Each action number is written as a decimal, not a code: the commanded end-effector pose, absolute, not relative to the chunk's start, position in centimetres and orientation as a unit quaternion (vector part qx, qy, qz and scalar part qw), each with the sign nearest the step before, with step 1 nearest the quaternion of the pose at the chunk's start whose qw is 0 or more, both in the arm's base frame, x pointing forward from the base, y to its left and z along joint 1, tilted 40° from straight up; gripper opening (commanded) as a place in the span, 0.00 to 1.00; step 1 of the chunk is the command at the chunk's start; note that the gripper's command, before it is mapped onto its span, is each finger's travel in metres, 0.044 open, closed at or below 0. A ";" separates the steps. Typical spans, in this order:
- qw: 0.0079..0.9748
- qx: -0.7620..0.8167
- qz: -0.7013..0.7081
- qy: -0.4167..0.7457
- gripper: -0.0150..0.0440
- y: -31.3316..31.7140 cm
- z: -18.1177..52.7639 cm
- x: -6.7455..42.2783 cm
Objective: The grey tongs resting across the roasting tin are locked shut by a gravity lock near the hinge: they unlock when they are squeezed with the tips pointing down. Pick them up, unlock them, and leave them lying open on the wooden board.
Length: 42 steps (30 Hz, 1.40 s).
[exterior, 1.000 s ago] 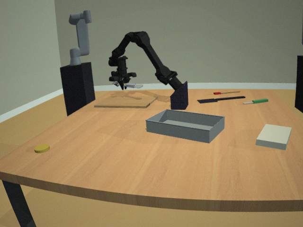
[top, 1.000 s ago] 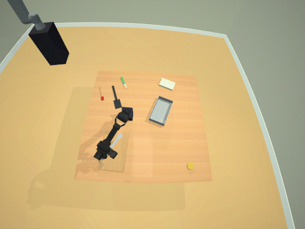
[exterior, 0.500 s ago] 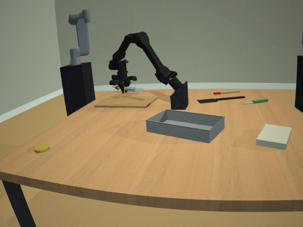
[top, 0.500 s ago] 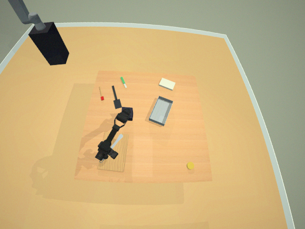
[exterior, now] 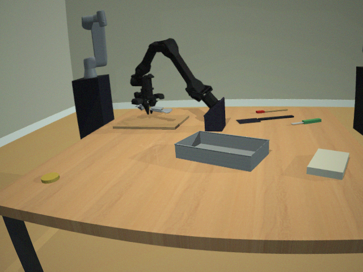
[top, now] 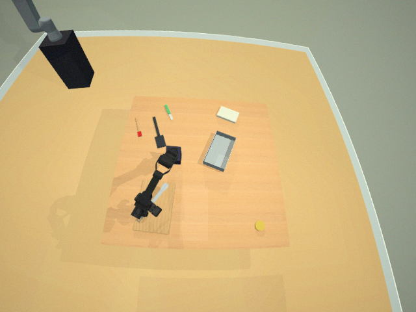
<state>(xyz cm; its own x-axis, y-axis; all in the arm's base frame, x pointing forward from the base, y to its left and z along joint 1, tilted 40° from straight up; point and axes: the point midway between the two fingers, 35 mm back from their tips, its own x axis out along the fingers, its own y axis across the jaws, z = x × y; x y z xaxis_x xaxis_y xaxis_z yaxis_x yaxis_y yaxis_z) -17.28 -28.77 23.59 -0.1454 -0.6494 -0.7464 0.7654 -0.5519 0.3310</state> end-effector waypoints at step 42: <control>0.463 0.460 -0.754 0.068 1.00 -13.3 20.6 -10.0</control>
<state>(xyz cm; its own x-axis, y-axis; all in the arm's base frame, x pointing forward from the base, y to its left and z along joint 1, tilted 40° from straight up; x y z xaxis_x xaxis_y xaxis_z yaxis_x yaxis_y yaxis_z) -10.16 -13.69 20.27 -0.1456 -0.6350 -0.7586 0.7588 -0.5637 0.3262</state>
